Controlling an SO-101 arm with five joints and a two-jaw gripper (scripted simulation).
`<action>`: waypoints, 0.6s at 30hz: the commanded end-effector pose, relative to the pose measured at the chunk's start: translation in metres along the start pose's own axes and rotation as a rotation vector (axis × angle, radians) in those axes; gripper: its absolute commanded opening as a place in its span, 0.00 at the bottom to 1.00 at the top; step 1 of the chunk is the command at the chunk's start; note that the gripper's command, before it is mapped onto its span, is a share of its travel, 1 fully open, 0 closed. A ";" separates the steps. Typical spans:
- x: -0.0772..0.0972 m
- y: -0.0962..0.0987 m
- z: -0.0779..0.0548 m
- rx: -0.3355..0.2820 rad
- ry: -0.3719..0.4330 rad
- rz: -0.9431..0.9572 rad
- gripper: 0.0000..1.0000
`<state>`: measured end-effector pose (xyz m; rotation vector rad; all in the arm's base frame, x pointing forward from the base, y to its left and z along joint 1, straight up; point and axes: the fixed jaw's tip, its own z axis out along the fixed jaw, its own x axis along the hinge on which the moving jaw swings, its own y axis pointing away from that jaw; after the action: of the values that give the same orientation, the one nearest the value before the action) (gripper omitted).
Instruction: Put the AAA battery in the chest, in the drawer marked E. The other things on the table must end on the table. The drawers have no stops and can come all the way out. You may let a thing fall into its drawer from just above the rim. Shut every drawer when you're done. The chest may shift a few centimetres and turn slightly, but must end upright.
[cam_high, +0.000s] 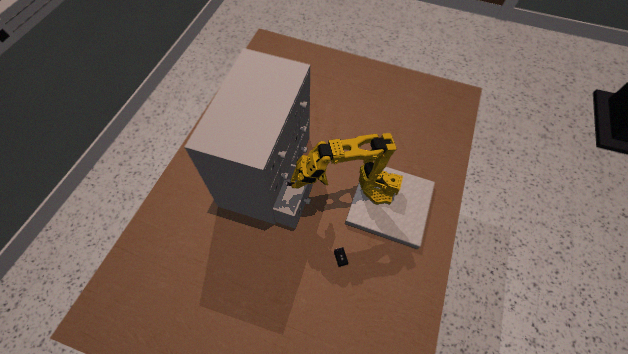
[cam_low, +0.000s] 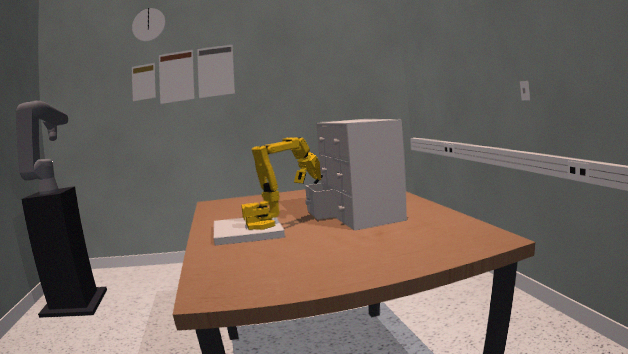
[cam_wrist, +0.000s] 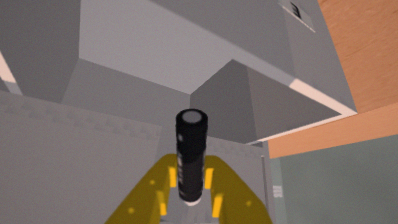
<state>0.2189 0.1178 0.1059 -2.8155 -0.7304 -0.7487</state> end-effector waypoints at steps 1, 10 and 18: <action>0.002 0.001 0.000 -0.001 0.001 -0.005 0.00; 0.002 0.001 0.000 -0.001 0.001 -0.005 0.00; 0.000 0.001 0.003 -0.001 0.001 -0.005 0.00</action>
<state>0.2192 0.1180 0.1058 -2.8156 -0.7305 -0.7485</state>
